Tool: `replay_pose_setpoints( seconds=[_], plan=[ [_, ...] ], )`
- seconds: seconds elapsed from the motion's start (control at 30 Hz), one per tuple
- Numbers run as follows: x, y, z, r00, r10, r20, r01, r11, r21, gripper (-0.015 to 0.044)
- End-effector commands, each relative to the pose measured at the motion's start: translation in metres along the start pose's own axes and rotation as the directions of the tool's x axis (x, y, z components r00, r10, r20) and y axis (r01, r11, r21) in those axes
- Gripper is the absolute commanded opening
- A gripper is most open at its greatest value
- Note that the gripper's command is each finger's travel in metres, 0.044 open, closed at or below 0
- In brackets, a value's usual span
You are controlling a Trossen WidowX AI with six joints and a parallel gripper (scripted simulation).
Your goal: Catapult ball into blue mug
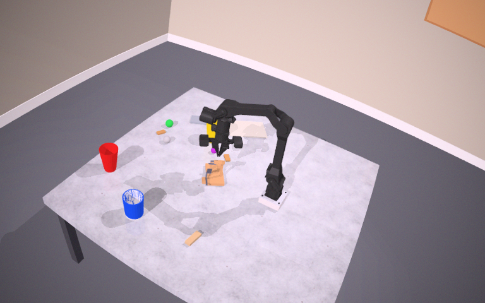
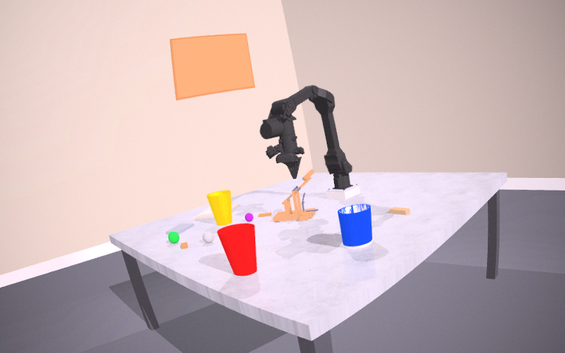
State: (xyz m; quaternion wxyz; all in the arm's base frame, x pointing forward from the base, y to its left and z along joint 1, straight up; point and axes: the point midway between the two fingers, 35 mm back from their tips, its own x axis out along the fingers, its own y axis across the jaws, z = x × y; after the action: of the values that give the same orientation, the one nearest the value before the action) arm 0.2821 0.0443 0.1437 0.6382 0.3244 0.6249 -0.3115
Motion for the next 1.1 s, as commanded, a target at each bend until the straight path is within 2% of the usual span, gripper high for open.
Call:
replay_pose_setpoints(
  seconds=[0.0,1.07],
  plan=[
    [-0.001,0.000,0.001,1.000,0.000,0.004,0.000,1.000,0.004,0.0000],
    [0.038,0.005,-0.022,1.000,0.000,0.002,0.000,1.000,0.004,0.0000]
  ],
)
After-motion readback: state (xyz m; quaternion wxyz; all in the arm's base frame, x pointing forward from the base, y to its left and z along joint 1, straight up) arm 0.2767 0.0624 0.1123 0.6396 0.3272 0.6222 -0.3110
